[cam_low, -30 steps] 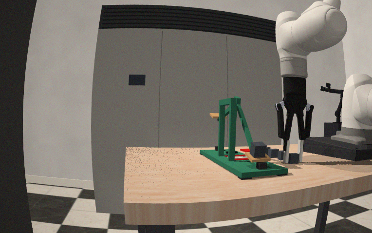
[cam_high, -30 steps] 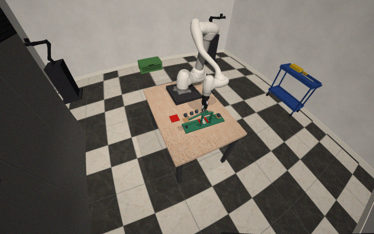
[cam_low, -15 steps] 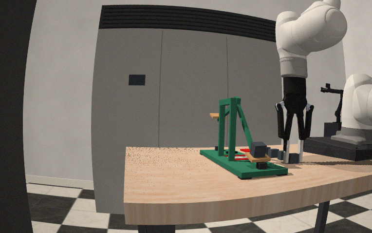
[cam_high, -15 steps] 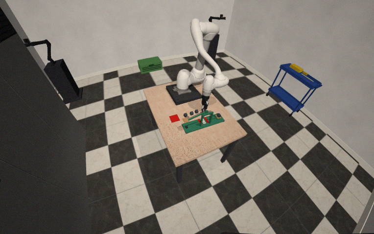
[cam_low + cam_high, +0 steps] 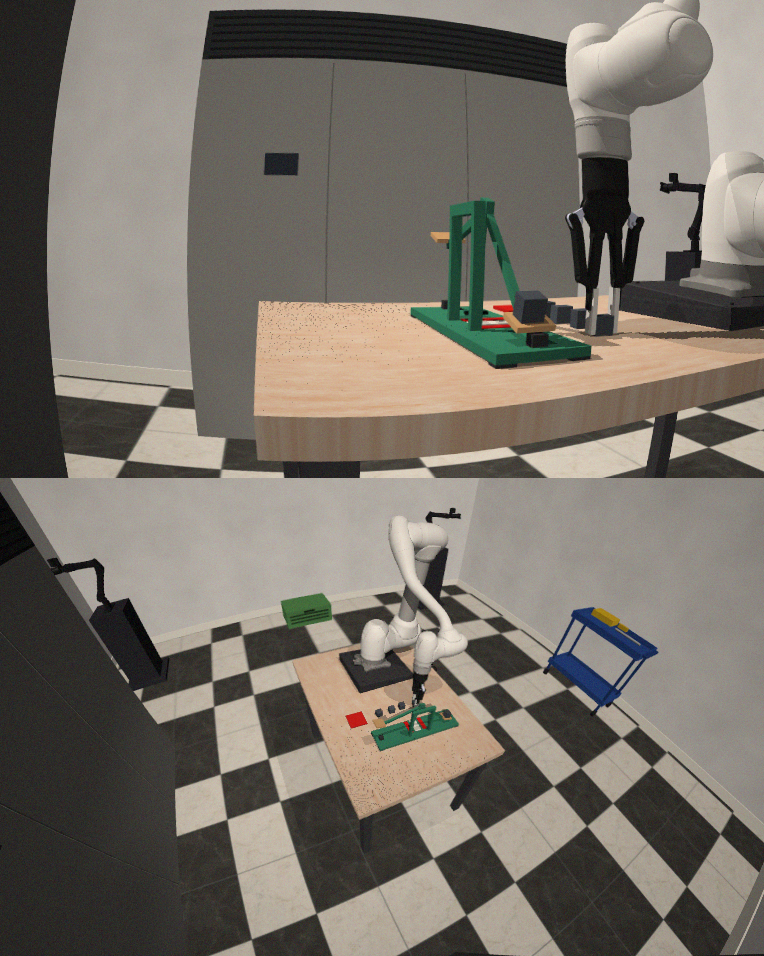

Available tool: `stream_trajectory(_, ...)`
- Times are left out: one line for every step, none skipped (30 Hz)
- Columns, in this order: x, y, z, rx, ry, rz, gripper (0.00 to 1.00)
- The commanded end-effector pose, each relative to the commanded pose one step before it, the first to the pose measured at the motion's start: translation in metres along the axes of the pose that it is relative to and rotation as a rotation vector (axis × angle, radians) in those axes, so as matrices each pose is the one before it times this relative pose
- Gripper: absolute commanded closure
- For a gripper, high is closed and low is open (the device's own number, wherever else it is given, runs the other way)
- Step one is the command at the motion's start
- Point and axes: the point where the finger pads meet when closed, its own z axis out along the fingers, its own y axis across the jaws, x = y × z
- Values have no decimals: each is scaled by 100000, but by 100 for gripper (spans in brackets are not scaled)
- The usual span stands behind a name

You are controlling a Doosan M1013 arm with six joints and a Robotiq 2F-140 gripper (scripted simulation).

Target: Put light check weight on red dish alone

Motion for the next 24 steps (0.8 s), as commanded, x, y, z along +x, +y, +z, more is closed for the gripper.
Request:
stream_trajectory(-289,295,189,-299,-316,-451,76)
stream_trajectory(0,0,0,0,0,0,76)
stream_trajectory(0,0,0,0,0,0,76)
stream_trajectory(0,0,0,0,0,0,76)
stream_trajectory(0,0,0,0,0,0,76)
stream_trajectory(0,0,0,0,0,0,76)
stream_trajectory(0,0,0,0,0,0,76)
stream_trajectory(0,0,0,0,0,0,76)
stream_trajectory(0,0,0,0,0,0,76)
stream_trajectory(0,0,0,0,0,0,76)
stream_trajectory(0,0,0,0,0,0,76)
stream_trajectory(0,0,0,0,0,0,76)
stream_trajectory(0,0,0,0,0,0,76)
stream_trajectory(0,0,0,0,0,0,76)
stream_trajectory(0,0,0,0,0,0,76)
stream_trajectory(0,0,0,0,0,0,76)
stream_trajectory(0,0,0,0,0,0,76)
stream_trajectory(0,0,0,0,0,0,76)
stream_trajectory(0,0,0,0,0,0,76)
stream_trajectory(0,0,0,0,0,0,76)
stream_trajectory(0,0,-4,0,0,0,76)
stream_trajectory(0,0,-28,0,0,0,76)
stream_trajectory(0,0,-70,0,0,0,76)
stream_trajectory(0,0,-124,0,0,0,76)
